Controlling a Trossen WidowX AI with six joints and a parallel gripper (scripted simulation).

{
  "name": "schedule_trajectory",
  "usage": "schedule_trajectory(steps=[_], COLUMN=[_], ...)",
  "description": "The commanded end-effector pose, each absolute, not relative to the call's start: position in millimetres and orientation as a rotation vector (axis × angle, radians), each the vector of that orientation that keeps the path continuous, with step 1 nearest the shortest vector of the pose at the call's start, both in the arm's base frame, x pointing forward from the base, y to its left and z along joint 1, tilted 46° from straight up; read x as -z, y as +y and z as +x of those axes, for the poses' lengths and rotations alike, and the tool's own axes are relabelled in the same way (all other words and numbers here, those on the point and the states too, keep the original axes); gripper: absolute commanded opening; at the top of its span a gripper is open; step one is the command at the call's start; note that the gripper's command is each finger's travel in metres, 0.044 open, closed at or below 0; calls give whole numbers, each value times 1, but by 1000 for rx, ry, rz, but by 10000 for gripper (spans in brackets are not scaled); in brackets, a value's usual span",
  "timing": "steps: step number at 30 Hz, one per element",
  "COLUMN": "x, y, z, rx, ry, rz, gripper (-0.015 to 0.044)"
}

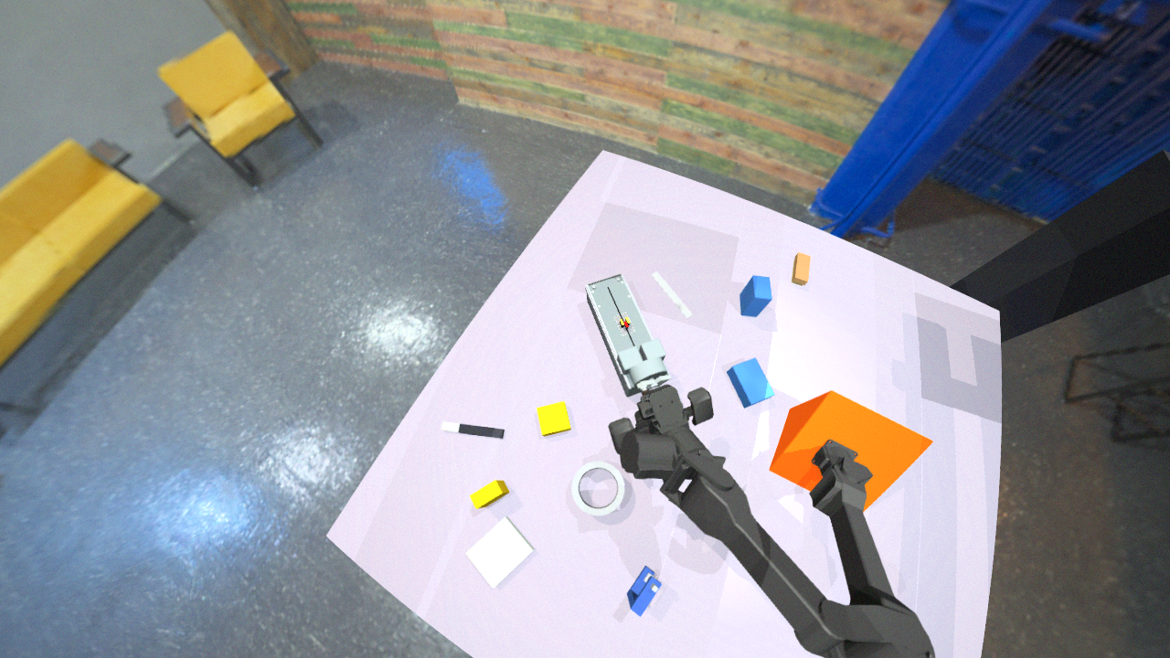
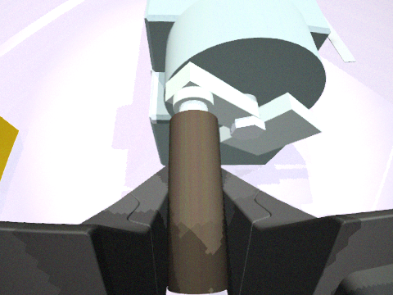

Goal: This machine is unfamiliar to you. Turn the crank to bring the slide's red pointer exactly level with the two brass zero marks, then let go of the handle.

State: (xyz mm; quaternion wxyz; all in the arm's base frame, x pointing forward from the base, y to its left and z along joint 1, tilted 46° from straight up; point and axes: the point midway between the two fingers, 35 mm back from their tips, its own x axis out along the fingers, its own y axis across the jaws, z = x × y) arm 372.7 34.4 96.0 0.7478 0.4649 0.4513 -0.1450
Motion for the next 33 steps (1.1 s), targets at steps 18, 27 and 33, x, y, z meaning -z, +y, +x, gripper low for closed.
schedule_trajectory(steps=[18,27,33], x=[-94,-90,-87], y=[15,11,10], z=[360,356,353], rx=[331,331,331], ry=[978,979,979], rz=[1018,1017,1017], gripper=[0,0,0])
